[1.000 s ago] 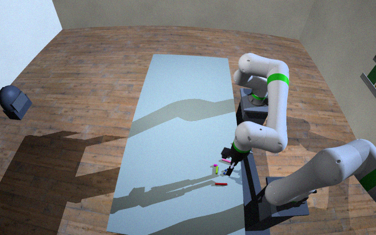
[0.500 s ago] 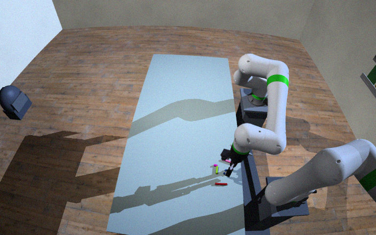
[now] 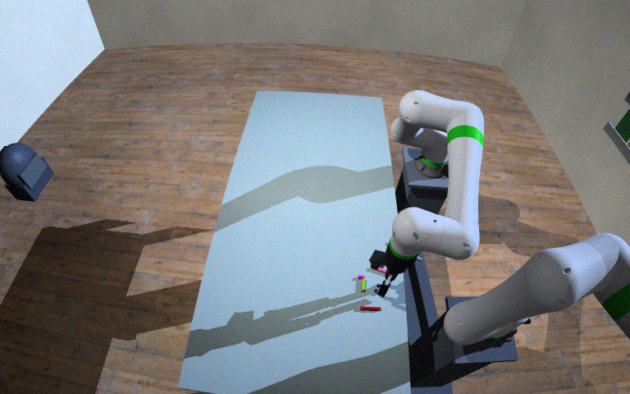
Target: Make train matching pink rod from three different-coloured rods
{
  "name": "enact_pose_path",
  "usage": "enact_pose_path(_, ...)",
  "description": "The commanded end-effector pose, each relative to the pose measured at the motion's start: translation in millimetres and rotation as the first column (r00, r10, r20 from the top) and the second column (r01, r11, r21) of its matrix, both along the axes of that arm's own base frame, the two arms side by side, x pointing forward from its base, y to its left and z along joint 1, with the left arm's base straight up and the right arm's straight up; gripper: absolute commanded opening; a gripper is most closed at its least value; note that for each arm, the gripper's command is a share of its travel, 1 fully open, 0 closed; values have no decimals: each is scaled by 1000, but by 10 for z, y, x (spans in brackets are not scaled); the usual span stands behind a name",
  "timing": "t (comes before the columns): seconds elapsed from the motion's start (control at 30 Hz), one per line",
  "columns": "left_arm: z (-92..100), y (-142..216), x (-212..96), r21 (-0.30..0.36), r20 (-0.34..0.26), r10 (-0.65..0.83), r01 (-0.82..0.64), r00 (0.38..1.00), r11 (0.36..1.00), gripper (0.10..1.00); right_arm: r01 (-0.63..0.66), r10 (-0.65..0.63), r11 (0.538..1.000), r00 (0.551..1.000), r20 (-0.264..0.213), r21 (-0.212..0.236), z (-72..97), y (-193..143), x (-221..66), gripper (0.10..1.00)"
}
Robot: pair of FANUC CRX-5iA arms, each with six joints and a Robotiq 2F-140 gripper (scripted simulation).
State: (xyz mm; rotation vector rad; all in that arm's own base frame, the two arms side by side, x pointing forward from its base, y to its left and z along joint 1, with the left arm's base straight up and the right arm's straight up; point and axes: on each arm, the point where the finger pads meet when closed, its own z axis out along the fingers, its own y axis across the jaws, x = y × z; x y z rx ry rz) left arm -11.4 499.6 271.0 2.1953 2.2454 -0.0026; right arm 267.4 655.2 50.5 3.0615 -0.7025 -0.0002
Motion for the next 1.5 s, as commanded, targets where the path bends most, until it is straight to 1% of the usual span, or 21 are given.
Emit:
enact_pose_path(0.0, 10, 3, 2, 2, 0, 0, 0, 1000, 1000, 1000, 0, 0, 1000, 1000, 1, 2, 14, 5, 3, 351)
enact_pose_path(0.4, 10, 3, 2, 2, 0, 0, 0, 1000, 1000, 1000, 0, 0, 1000, 1000, 1, 2, 5, 5, 3, 351)
enact_pose_path(1.03, 10, 3, 2, 2, 0, 0, 0, 1000, 1000, 1000, 0, 0, 1000, 1000, 1, 2, -123, 5, 3, 351)
enact_pose_path(1.47, 10, 3, 2, 2, 0, 0, 0, 1000, 1000, 1000, 0, 0, 1000, 1000, 1, 2, -136, 5, 3, 351)
